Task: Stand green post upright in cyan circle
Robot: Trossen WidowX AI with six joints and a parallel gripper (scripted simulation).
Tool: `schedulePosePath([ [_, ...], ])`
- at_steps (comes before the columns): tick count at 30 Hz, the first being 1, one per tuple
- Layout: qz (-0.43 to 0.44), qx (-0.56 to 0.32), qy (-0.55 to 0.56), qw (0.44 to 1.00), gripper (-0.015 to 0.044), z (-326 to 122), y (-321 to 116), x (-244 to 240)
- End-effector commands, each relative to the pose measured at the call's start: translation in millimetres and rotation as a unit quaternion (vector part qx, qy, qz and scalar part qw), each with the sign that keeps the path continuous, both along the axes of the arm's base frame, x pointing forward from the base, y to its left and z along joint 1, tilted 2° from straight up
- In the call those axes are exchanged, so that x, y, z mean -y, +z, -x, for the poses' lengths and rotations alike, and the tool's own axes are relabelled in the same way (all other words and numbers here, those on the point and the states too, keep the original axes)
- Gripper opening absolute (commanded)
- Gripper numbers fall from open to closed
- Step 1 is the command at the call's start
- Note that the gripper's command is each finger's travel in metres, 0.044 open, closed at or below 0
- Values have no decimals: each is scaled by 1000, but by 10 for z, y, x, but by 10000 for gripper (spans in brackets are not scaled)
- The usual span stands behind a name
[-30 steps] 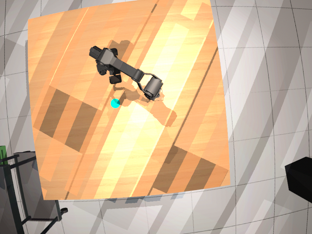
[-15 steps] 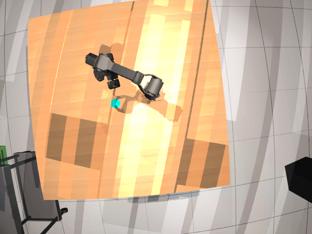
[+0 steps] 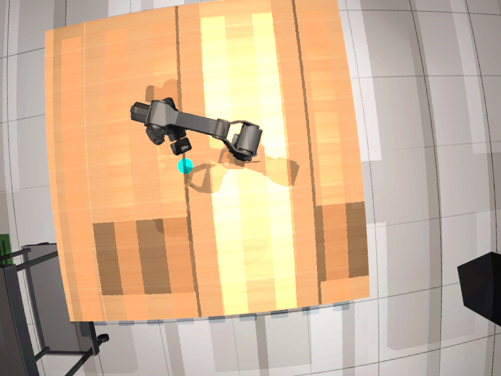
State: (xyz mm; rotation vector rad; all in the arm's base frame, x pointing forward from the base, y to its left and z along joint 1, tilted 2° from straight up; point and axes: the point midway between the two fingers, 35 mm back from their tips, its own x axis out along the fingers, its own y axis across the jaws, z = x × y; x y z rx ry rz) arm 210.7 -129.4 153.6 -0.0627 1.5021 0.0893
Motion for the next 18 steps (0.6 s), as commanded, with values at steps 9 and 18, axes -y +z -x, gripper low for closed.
schedulePosePath([
  [9,3,-2,67,998,23,-153,52,-304],
  [18,6,-4,116,993,23,-234,86,-527],
])
